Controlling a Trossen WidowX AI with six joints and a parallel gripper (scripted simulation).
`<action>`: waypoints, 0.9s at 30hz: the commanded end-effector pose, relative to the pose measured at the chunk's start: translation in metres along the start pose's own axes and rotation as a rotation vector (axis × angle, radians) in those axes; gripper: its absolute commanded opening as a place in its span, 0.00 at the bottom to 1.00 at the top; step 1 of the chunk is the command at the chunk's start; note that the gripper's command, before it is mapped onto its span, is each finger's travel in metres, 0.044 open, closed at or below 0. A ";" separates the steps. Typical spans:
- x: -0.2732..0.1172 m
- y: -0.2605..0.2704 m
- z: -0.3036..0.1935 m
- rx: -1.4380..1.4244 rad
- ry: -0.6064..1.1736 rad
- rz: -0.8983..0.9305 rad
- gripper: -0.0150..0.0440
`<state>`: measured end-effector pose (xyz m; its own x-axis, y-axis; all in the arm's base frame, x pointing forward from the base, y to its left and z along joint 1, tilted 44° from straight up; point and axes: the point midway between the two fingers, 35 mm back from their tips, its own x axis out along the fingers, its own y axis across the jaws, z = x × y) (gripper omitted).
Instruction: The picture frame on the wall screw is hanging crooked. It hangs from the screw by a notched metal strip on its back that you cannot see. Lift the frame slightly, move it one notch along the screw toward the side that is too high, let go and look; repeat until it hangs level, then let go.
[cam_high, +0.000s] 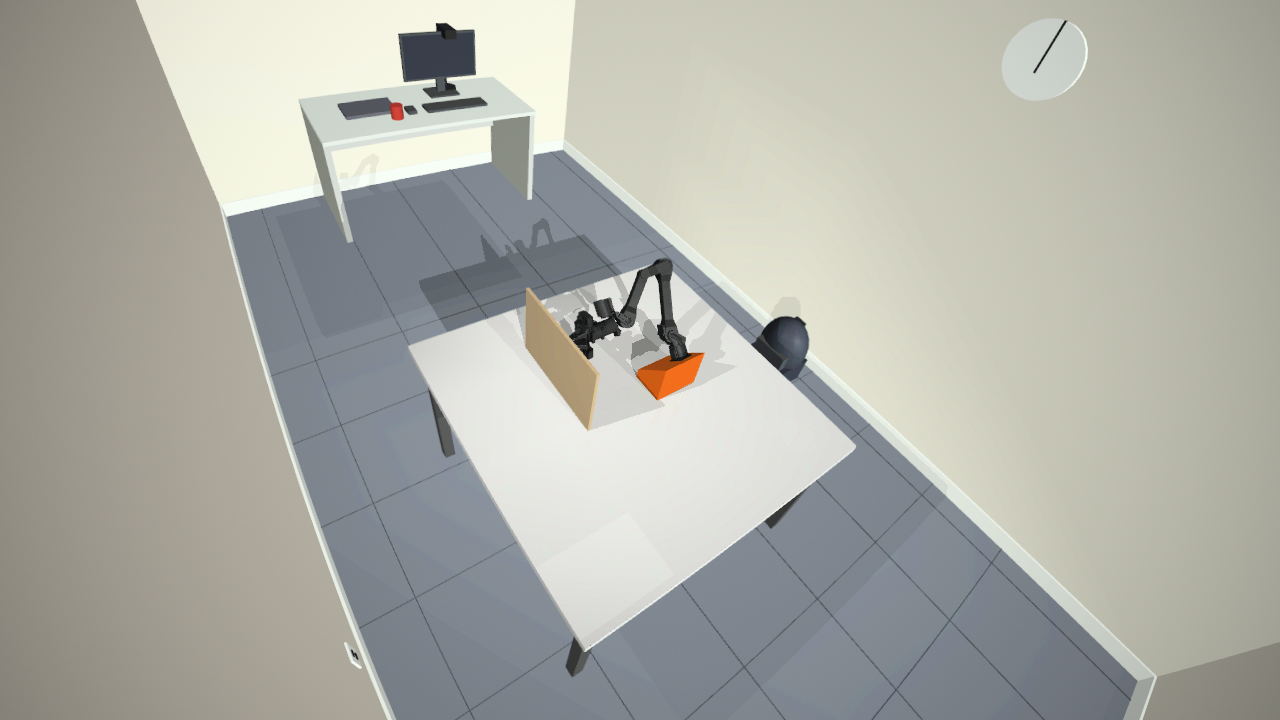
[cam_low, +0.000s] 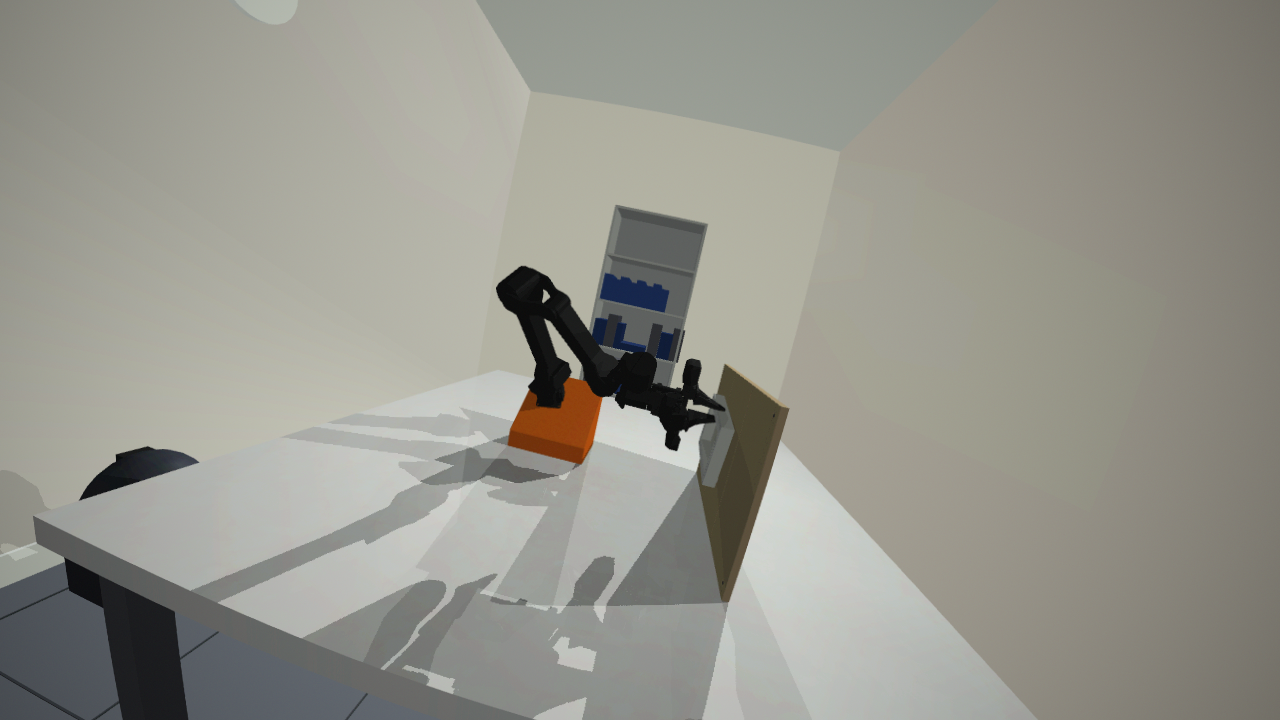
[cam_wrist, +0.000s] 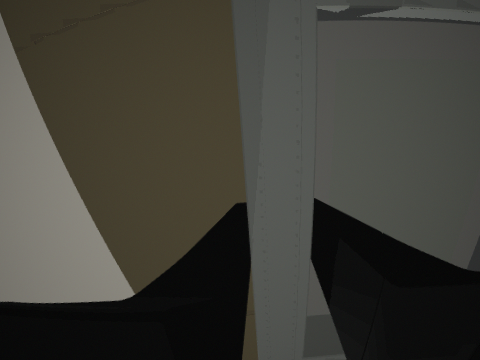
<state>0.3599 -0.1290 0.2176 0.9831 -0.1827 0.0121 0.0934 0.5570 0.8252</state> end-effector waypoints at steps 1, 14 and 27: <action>0.000 0.003 -0.001 -0.006 0.005 0.015 0.25; 0.000 -0.003 0.001 -0.002 -0.003 0.001 0.25; 0.000 -0.005 0.000 -0.034 -0.003 -0.006 0.25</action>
<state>0.3596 -0.1321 0.2131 0.9822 -0.1880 0.0059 0.1027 0.5622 0.8206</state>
